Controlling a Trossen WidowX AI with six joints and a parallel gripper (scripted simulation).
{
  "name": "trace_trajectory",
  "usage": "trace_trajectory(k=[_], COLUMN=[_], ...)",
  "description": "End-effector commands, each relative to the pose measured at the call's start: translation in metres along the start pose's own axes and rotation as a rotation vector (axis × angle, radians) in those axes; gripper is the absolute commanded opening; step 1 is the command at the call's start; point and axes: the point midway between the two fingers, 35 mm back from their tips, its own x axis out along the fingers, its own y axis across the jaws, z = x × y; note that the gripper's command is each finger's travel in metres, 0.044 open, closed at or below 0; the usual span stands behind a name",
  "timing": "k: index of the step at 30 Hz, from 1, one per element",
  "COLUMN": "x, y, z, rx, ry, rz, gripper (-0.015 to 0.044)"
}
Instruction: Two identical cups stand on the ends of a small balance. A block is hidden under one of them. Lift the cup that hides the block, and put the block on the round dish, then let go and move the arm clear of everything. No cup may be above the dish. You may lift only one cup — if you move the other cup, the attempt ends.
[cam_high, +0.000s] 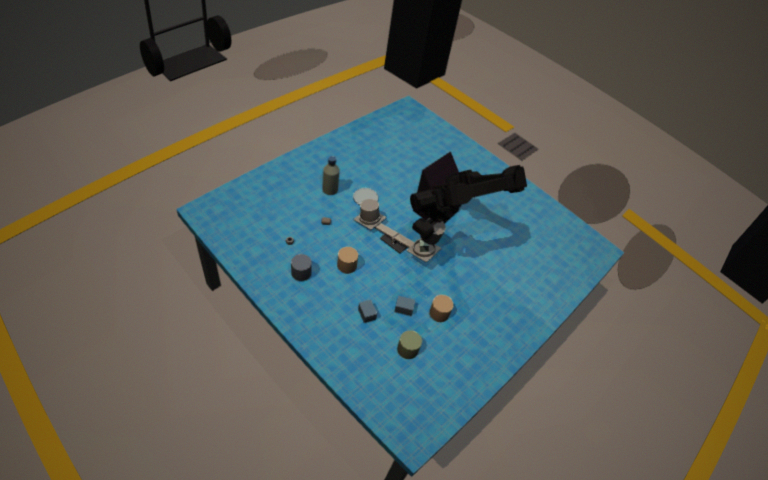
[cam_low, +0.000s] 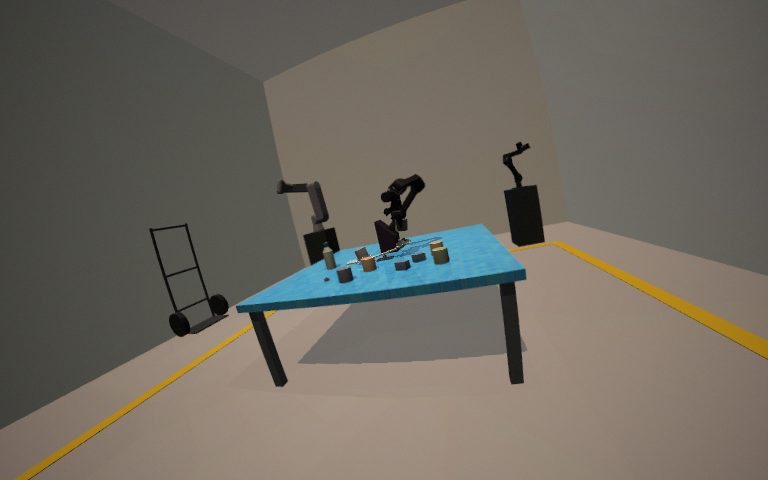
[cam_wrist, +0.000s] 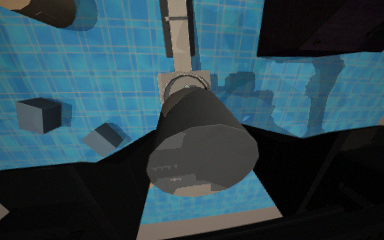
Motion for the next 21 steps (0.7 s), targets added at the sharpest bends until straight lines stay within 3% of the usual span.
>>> trace_trajectory(k=[1, 21], x=[0.008, 0.080], y=[-0.001, -0.037], z=[-0.010, -0.096], rx=[-0.003, -0.008], ry=[-0.010, -0.010], rz=[-0.001, 0.009], gripper=[0.0000, 0.0000])
